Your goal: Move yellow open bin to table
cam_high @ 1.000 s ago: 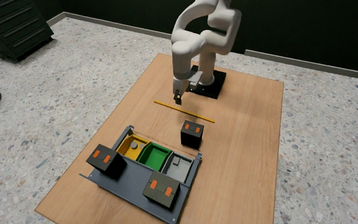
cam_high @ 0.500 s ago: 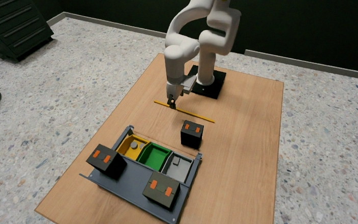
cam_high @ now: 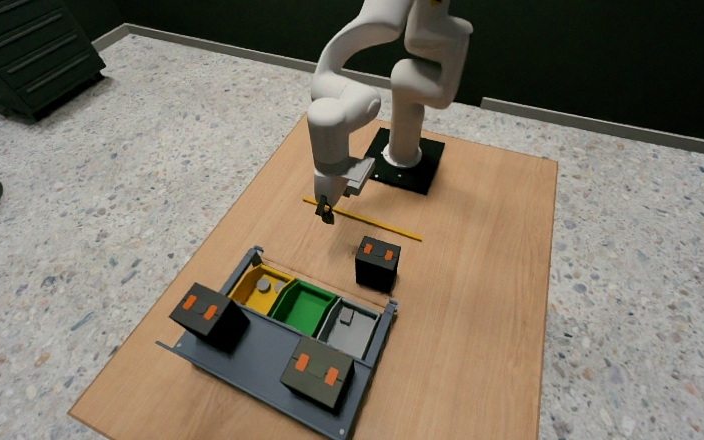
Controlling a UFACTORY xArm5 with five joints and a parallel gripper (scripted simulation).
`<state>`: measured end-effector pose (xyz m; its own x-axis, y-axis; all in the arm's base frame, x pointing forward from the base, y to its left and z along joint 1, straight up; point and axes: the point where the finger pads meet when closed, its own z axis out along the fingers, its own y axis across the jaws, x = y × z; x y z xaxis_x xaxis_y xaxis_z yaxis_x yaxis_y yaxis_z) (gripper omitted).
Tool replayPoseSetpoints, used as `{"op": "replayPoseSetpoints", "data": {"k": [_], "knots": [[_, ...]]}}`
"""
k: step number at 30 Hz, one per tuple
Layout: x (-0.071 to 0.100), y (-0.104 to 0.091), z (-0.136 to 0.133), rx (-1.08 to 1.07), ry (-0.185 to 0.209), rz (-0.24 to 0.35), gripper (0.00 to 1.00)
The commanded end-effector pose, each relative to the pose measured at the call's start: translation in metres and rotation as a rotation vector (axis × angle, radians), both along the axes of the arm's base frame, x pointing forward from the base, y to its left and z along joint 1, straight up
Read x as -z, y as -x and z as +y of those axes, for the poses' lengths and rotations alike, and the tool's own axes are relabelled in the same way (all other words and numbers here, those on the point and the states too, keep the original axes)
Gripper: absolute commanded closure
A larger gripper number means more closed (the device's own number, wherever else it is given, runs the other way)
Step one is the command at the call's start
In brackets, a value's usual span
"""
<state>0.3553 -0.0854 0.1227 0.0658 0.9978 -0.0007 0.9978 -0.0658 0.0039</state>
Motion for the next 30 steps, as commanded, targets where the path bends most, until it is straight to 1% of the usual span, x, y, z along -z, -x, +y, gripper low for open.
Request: {"op": "replayPoseSetpoints", "data": {"k": [1,14,15,17,18,30], "knots": [[-0.001,-0.012,-0.005,0.000,-0.003,-0.003,0.00],[-0.001,-0.042,-0.019,0.000,-0.003,-0.003,0.00],[-0.001,-0.046,-0.021,0.000,-0.003,-0.003,0.00],[-0.001,-0.046,-0.021,0.000,-0.003,-0.003,0.00],[-0.001,-0.051,-0.023,0.000,-0.003,-0.003,0.00],[-0.002,-0.079,-0.036,0.000,-0.003,-0.003,0.00]]}}
